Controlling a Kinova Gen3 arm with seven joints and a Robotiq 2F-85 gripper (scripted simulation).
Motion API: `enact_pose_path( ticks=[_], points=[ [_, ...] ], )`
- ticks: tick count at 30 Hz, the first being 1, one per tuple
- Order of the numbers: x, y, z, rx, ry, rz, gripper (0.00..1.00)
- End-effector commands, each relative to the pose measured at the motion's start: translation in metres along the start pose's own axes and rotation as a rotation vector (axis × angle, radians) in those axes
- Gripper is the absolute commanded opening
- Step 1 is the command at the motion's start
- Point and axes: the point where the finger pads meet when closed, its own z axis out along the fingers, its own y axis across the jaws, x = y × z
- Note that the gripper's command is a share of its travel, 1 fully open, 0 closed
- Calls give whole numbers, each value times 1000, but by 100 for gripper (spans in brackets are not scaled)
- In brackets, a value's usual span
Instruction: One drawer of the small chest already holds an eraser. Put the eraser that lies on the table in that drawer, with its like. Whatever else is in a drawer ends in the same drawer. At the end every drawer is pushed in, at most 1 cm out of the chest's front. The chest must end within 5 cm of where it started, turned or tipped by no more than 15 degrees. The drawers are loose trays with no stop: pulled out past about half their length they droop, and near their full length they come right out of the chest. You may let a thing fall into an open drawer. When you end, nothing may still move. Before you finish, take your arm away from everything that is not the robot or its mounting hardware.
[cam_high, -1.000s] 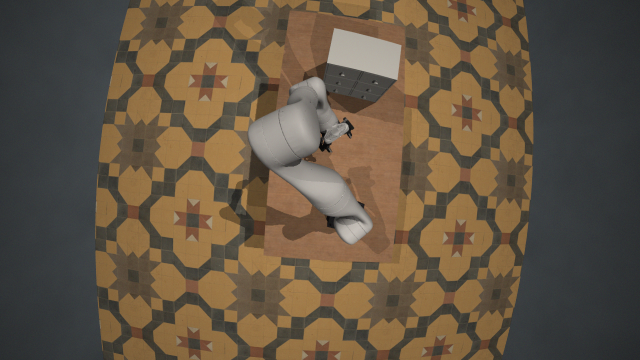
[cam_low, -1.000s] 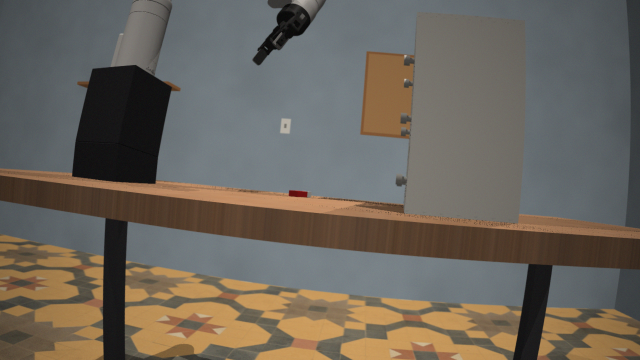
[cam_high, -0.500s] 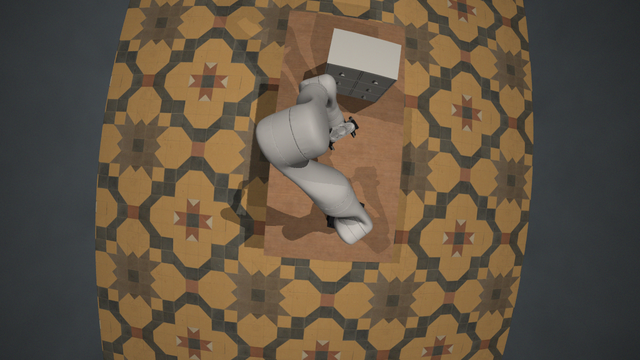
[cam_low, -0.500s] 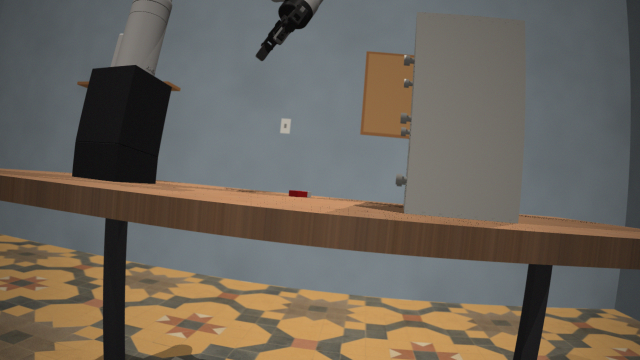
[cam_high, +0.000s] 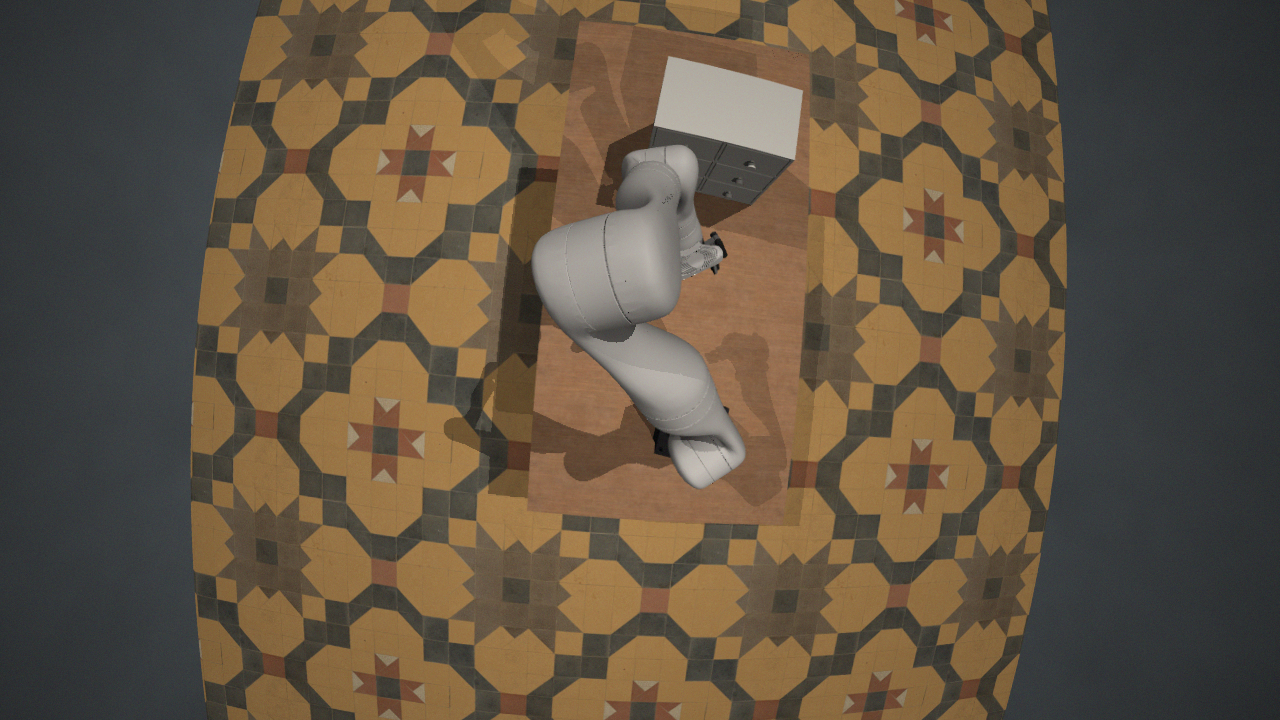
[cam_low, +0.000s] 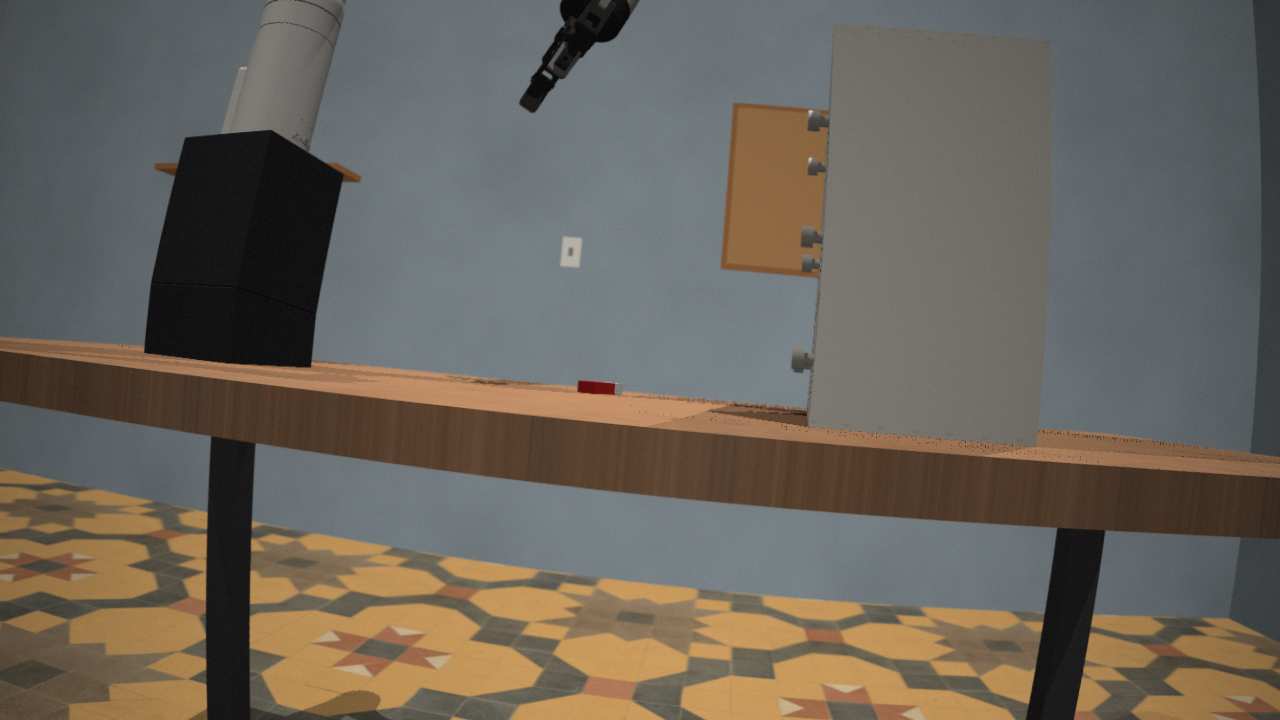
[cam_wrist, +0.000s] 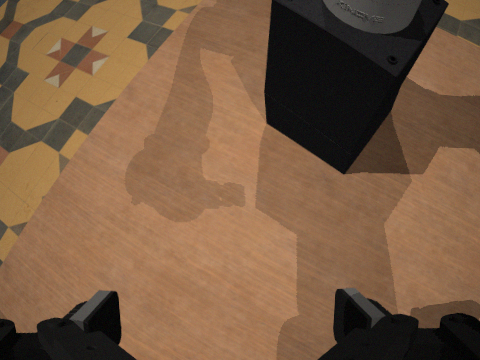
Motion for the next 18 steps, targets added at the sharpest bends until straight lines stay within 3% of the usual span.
enact_pose_path(
  ticks=[1,2,9,10,17,18],
  points=[
    [0,-1,-1,-2,-3,4,100],
    [1,-8,-4,-28,-28,41,100],
    [1,-8,-4,-28,-28,41,100],
    [3,-15,-7,-52,-54,76,100],
    [3,-15,-7,-52,-54,76,100],
    [4,-22,-10,-74,-78,111,100]
  ],
)
